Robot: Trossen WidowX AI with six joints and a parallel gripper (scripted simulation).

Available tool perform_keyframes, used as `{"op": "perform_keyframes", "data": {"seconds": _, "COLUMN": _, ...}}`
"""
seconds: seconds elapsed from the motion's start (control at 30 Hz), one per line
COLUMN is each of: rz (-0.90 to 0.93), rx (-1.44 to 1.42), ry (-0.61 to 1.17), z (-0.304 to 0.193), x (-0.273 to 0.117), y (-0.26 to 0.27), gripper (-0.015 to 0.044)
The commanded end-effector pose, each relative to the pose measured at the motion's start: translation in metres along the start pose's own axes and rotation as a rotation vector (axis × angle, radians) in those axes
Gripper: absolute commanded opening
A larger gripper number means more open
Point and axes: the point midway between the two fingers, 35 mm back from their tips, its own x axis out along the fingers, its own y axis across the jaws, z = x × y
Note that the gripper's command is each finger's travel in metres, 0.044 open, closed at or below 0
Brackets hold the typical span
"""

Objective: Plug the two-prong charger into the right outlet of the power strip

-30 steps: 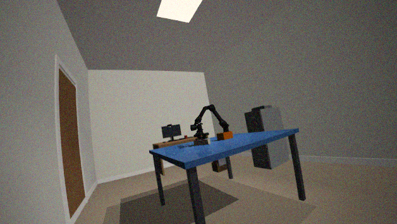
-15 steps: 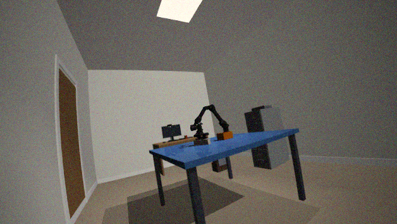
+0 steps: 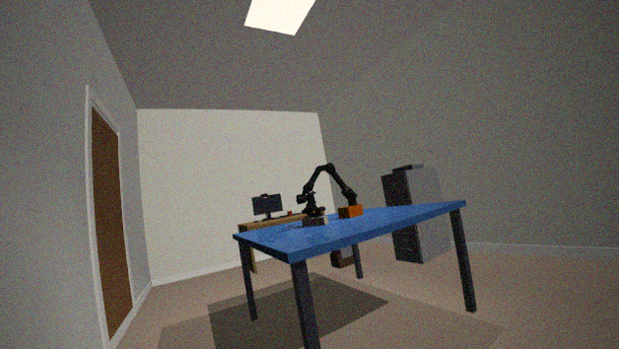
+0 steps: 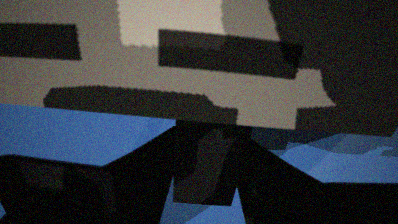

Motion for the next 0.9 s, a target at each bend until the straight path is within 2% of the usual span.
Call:
{"op": "perform_keyframes", "data": {"seconds": 0.0, "rz": -0.006, "rx": -0.001, "ry": -0.029, "z": 0.0115, "x": -0.0020, "y": -0.0006, "gripper": 0.0000}}
{"op": "perform_keyframes", "data": {"seconds": 0.87, "rz": -0.006, "rx": -0.001, "ry": -0.029, "z": 0.0173, "x": -0.0021, "y": -0.0006, "gripper": 0.0000}}
